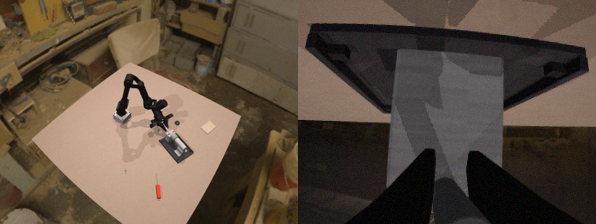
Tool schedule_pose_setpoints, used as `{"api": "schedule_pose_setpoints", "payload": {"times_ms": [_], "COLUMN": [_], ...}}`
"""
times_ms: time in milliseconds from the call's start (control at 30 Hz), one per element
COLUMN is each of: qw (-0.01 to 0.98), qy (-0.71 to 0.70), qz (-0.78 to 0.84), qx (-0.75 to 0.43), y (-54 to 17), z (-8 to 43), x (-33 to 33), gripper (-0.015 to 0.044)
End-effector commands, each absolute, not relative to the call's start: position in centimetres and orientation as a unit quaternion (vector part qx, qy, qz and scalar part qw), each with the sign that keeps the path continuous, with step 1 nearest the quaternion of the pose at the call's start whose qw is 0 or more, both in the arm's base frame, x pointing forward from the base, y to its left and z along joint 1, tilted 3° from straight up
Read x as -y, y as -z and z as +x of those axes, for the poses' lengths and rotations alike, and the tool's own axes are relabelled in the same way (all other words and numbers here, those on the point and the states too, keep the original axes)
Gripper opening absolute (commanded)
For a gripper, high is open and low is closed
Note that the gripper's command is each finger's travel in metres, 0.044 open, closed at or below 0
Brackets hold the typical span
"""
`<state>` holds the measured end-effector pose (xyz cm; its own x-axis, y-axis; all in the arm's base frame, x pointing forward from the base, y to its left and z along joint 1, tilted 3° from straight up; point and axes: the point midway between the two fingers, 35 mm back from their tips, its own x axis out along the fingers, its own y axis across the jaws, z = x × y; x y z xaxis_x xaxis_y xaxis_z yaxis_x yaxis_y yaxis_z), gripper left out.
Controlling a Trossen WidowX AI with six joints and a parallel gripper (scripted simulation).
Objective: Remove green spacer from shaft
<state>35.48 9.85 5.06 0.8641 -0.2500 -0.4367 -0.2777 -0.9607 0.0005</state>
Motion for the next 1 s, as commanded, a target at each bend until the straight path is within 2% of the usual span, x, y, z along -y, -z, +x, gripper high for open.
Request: {"api": "schedule_pose_setpoints", "payload": {"times_ms": [0, 967], "qw": [0.032, 0.032], "qy": [-0.222, -0.222], "qz": [-0.965, -0.965], "qx": [-0.137, -0.137], "y": [-5.04, -5.01], "z": [35.35, 35.09], "x": [-9.83, -9.90], "gripper": [0.0000, 0.0000]}}
